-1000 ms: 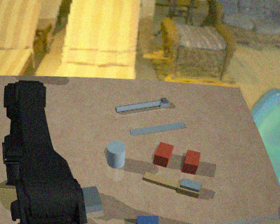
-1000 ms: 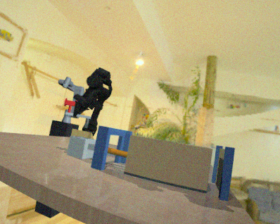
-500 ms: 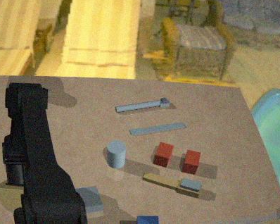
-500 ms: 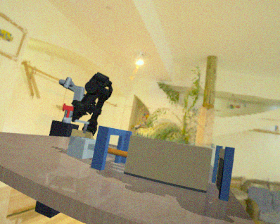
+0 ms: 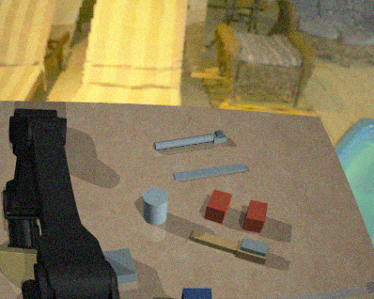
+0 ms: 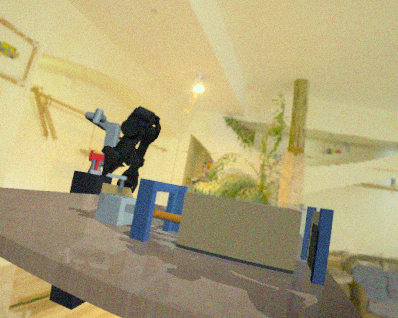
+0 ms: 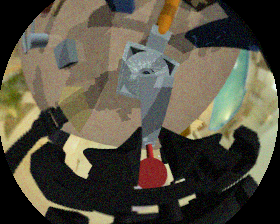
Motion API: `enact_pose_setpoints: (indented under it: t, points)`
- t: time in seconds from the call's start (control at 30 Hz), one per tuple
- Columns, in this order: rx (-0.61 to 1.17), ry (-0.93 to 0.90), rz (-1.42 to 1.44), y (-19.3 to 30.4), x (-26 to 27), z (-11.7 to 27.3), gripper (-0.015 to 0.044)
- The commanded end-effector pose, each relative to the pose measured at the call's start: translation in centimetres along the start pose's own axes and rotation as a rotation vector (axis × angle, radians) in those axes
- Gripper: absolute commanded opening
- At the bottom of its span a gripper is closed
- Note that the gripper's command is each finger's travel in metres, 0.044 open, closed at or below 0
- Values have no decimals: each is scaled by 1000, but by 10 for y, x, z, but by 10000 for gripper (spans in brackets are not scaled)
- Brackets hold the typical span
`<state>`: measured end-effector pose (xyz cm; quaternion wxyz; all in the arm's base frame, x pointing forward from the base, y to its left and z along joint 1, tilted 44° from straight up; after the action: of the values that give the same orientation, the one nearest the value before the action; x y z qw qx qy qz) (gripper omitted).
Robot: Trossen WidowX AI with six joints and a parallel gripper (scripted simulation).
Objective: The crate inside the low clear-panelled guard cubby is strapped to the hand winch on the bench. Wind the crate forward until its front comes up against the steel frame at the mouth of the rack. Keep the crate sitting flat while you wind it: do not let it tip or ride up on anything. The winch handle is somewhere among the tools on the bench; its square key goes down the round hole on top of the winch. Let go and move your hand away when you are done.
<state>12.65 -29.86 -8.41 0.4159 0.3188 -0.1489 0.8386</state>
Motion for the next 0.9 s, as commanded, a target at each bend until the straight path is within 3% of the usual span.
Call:
enact_pose_setpoints:
  t: [0.0,0.87]
  points:
    - [1,8,-5,-1,0,0,0]
    - [0,5,-1,-8,-3,-20,0]
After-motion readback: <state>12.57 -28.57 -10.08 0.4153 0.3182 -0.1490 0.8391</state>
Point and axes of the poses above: the point midway between the two fingers, 35 mm back from their tips, its own z axis back along the fingers, its own x axis across the jaws, y = z × x, the point moved 2 cm from there along z, back along the fingers, and after that the axes turned 11 degrees about z, right-handed, at the moved point
